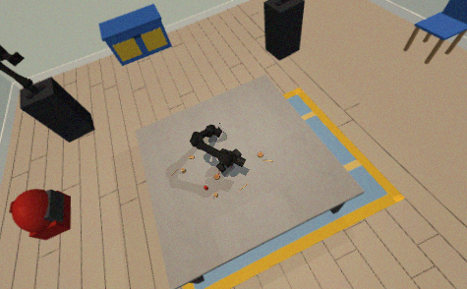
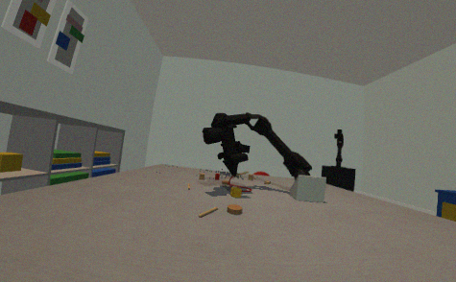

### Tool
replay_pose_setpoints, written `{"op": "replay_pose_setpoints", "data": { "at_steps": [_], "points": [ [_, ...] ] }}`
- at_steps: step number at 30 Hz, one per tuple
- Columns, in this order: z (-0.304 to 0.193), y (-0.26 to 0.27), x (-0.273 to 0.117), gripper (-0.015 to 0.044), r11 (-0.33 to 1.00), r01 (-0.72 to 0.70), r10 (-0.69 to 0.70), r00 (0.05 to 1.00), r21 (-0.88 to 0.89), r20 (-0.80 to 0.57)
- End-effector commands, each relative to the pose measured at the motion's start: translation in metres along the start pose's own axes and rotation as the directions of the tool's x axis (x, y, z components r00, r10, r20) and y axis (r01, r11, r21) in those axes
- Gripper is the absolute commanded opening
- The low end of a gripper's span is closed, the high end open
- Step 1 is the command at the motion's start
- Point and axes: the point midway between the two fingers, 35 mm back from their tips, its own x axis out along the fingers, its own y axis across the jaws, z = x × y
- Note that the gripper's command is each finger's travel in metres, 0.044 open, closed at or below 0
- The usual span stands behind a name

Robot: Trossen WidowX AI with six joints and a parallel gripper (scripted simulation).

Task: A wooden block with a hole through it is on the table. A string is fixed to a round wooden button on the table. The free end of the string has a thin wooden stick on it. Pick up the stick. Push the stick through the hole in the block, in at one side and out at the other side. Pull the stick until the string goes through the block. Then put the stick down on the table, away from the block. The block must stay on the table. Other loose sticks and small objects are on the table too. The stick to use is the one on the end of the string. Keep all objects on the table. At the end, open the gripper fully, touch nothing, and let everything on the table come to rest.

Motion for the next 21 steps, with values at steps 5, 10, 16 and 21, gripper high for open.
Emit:
{"op": "replay_pose_setpoints", "data": {
  "at_steps": [5,10,16,21],
  "points": [
    [0.000,0.006,0.000,0.0000,0.999,-0.001,0.001,1.000,-0.044,0.006],
    [0.000,0.004,0.001,0.0000,1.000,0.001,-0.001,1.000,-0.027,0.005],
    [-0.006,0.002,-0.002,0.0000,1.000,0.001,-0.001,1.000,-0.028,-0.006],
    [-0.012,0.001,-0.004,0.0000,1.000,0.002,-0.002,1.000,-0.028,-0.016]
  ]
}}
